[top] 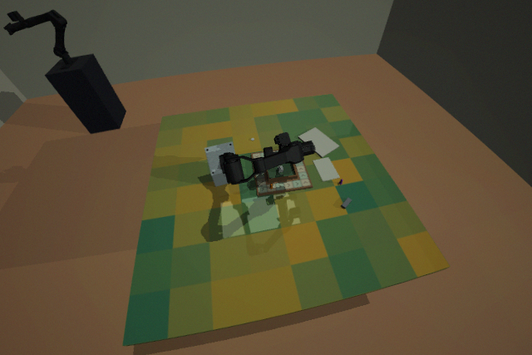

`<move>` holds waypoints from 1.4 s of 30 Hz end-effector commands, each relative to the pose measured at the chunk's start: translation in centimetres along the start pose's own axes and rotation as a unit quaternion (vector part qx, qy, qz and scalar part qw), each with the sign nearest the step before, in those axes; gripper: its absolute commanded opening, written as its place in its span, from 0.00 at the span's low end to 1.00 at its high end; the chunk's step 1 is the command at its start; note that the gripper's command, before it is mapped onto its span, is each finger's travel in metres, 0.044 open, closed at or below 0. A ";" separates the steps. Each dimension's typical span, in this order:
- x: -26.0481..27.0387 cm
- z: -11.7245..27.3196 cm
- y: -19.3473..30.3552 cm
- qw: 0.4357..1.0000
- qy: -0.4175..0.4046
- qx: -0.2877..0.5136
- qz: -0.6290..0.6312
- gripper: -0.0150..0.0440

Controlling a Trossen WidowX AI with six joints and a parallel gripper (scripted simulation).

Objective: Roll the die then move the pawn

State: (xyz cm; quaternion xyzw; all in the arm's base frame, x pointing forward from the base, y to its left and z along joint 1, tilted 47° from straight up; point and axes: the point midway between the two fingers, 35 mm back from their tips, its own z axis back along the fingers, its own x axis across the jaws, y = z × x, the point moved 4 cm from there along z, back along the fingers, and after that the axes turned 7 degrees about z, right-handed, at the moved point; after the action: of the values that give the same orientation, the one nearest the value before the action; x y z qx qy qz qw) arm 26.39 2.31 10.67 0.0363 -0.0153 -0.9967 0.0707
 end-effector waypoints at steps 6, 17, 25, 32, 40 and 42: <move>-0.1 -5.1 -1.8 0.936 -0.043 0.349 0.001 1.00; -0.8 -5.6 -2.0 0.936 -0.024 0.344 -0.064 0.87; -5.4 -7.3 -2.8 0.834 0.124 0.335 -0.421 0.59; -9.0 -9.4 -3.3 0.637 0.243 0.275 -0.678 0.59; -11.3 -11.1 -3.5 0.474 0.306 0.216 -0.797 0.59; -11.7 -11.4 -3.5 0.429 0.319 0.200 -0.821 0.59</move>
State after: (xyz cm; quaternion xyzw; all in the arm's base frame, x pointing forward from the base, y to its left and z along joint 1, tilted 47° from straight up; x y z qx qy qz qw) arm 34.20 6.43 2.25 0.2527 -0.2726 -0.7490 -0.5485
